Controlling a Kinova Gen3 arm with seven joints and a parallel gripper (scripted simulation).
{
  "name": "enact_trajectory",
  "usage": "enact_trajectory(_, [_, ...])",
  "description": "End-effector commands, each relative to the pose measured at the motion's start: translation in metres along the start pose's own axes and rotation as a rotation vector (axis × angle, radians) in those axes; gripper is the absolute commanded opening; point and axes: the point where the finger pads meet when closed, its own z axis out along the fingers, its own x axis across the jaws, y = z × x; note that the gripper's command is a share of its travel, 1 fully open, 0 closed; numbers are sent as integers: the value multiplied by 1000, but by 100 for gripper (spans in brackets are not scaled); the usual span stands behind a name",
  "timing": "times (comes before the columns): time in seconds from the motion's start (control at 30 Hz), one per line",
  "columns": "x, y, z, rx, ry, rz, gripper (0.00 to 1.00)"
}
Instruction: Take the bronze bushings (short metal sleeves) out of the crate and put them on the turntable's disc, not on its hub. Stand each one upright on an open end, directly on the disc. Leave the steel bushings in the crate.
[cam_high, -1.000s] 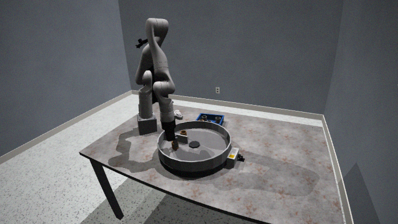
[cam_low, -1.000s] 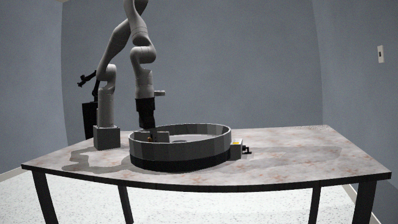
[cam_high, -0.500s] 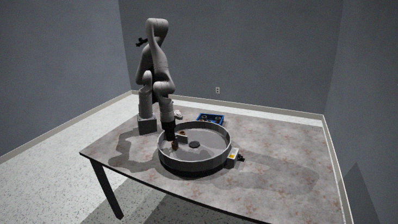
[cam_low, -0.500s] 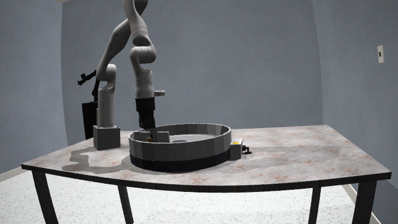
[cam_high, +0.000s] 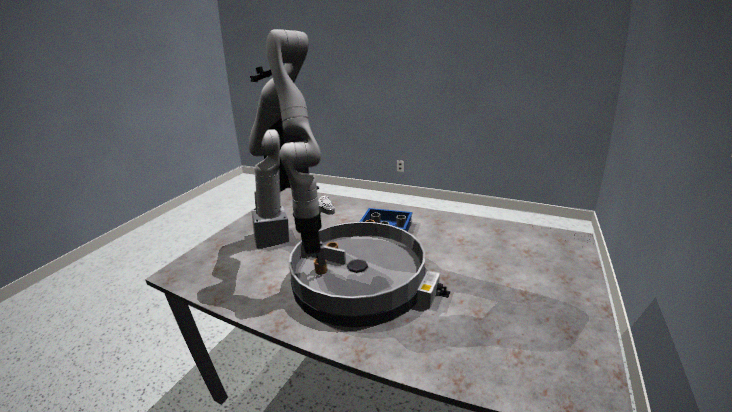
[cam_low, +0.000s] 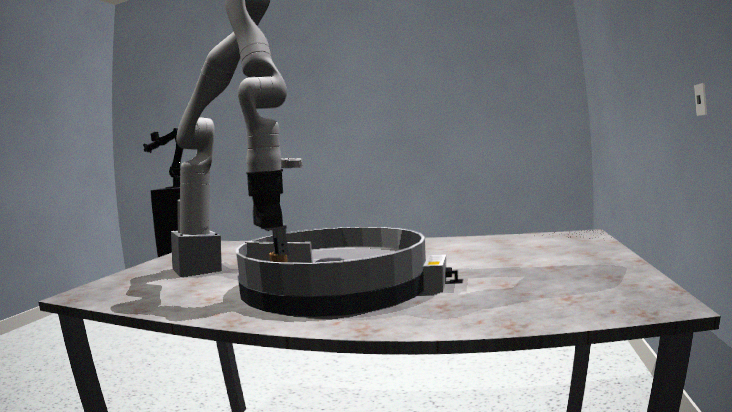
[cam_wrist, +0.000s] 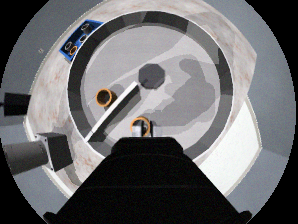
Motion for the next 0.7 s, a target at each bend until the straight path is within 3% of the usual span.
enact_trajectory(0.0, [6,-3,-19,5,22,-4,38])
enact_trajectory(0.3, [6,-3,-40,5,22,-4,38])
enact_trajectory(0.67, [6,-3,-41,5,22,-4,38])
